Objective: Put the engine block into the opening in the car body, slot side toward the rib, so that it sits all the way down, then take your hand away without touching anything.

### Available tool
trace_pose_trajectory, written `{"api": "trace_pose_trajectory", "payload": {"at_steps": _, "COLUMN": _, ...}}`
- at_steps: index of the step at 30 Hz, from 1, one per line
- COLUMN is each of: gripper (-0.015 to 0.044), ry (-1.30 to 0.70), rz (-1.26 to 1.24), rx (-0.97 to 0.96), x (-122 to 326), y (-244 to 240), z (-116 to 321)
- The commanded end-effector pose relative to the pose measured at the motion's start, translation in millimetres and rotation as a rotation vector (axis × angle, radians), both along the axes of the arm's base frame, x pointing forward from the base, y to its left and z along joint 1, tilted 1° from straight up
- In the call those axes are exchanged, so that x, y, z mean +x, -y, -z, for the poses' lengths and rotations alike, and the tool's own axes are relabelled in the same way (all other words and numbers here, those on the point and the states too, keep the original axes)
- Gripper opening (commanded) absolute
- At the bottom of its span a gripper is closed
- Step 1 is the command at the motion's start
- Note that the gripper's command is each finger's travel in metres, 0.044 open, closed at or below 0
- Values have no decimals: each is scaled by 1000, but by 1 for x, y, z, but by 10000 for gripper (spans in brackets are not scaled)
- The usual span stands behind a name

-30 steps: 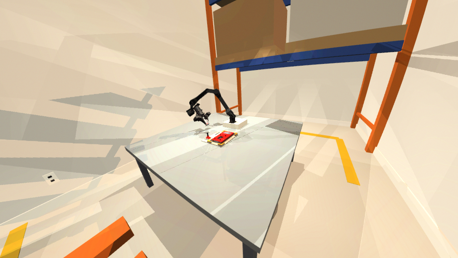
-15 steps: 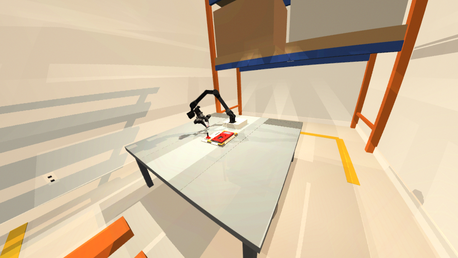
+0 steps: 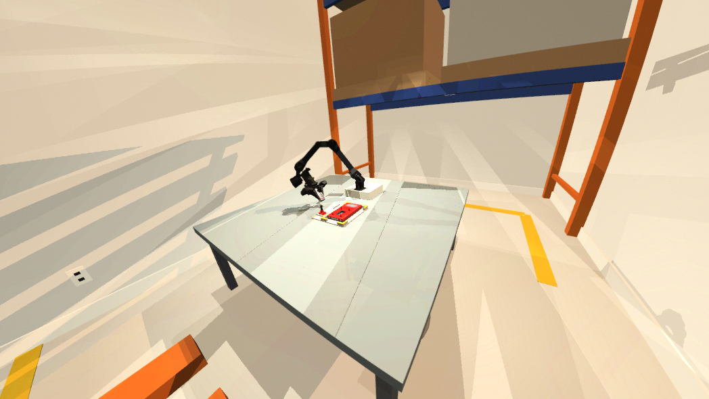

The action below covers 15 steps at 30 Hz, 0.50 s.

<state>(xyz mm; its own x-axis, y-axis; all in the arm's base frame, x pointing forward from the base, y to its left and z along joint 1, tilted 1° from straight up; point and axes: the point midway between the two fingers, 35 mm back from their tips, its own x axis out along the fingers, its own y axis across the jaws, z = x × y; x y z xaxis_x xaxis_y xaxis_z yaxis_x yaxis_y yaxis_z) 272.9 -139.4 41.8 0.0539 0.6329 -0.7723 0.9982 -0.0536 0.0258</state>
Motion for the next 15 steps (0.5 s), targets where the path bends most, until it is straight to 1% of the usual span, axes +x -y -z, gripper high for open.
{"api": "trace_pose_trajectory", "payload": {"at_steps": 1, "gripper": 0, "ry": -1, "rz": -2, "rx": 10, "x": -1, "y": -1, "z": 9}}
{"api": "trace_pose_trajectory", "payload": {"at_steps": 15, "gripper": 0, "ry": -1, "rz": -2, "rx": 10, "x": 0, "y": 0, "z": 32}}
